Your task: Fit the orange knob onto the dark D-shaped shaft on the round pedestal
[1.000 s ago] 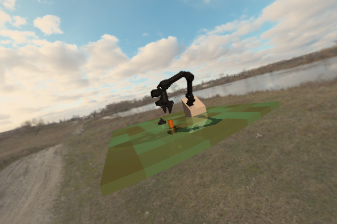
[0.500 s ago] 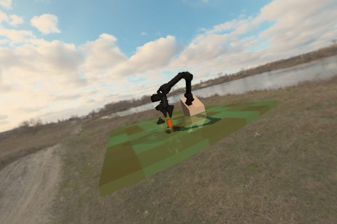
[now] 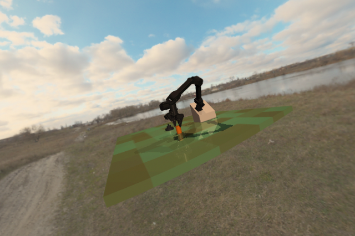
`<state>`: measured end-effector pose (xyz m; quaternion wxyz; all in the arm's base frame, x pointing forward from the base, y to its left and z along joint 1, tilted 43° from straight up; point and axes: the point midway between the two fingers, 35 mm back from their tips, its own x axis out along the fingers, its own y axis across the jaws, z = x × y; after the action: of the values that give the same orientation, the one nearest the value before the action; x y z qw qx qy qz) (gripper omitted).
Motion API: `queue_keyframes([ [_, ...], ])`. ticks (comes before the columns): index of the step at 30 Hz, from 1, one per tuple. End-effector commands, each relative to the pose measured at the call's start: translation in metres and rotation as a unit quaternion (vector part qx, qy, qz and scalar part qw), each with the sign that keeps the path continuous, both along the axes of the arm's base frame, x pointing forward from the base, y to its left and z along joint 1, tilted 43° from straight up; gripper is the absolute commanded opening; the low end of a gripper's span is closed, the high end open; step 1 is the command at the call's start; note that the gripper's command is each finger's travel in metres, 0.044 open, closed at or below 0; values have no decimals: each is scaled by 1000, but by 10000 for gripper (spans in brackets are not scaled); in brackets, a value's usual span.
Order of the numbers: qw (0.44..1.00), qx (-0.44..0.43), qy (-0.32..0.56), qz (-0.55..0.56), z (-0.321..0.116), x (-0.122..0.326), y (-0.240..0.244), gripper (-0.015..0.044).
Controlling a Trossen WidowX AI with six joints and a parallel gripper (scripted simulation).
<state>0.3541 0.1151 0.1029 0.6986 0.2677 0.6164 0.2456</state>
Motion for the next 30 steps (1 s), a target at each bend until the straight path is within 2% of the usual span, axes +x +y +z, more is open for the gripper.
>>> queue_keyframes([
  [1, 1000, -3, 5, -3, -7, 0, 3, 440],
  [25, 1000, -1, 5, -3, -34, 2, 29, 440],
  [30, 1000, -1, 5, -3, -34, 2, 29, 309],
])
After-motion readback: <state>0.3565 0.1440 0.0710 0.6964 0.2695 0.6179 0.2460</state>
